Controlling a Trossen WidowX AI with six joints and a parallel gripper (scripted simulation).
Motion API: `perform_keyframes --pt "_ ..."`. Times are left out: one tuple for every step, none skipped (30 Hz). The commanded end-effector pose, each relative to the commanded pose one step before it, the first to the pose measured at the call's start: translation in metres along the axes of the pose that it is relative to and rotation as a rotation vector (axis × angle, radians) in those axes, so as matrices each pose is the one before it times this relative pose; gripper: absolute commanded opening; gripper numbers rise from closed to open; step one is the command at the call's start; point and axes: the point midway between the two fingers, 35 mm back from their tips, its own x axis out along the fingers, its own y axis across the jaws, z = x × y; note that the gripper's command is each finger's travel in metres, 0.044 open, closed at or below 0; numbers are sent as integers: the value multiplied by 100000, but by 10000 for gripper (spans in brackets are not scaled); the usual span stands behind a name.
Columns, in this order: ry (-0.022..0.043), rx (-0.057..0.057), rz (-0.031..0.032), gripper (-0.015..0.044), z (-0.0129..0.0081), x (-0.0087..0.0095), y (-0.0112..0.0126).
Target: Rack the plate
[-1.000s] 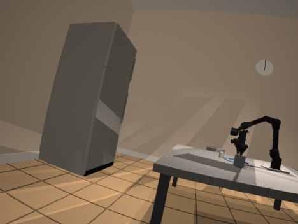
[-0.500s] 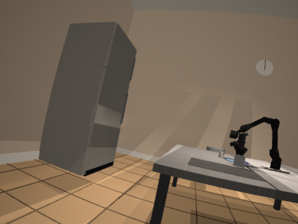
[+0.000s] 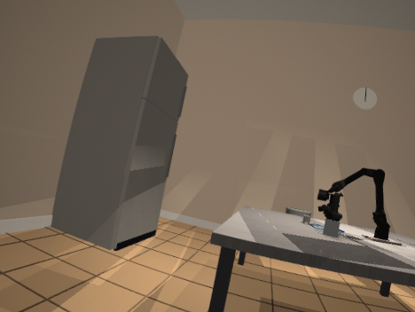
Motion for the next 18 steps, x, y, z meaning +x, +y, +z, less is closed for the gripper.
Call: perform_keyframes --pt "468 -319 505 380 -69 417 65" --pt "0 0 0 373 0 0 0" --pt "0 0 0 371 0 0 0" --pt "0 0 0 371 0 0 0" --pt "0 0 0 371 0 0 0" --pt "0 0 0 371 0 0 0" --pt "0 0 0 371 0 0 0" --pt "0 0 0 365 0 0 0" --pt "0 0 0 358 0 0 0" --pt "0 0 0 351 0 0 0" --pt "0 0 0 345 0 0 0" --pt "0 0 0 338 0 0 0" --pt "0 0 0 331 0 0 0" --pt "0 0 0 325 0 0 0" --pt "0 0 0 318 0 0 0" --pt "0 0 0 311 0 0 0" --pt "0 0 0 305 0 0 0" --pt "0 0 0 298 0 0 0"
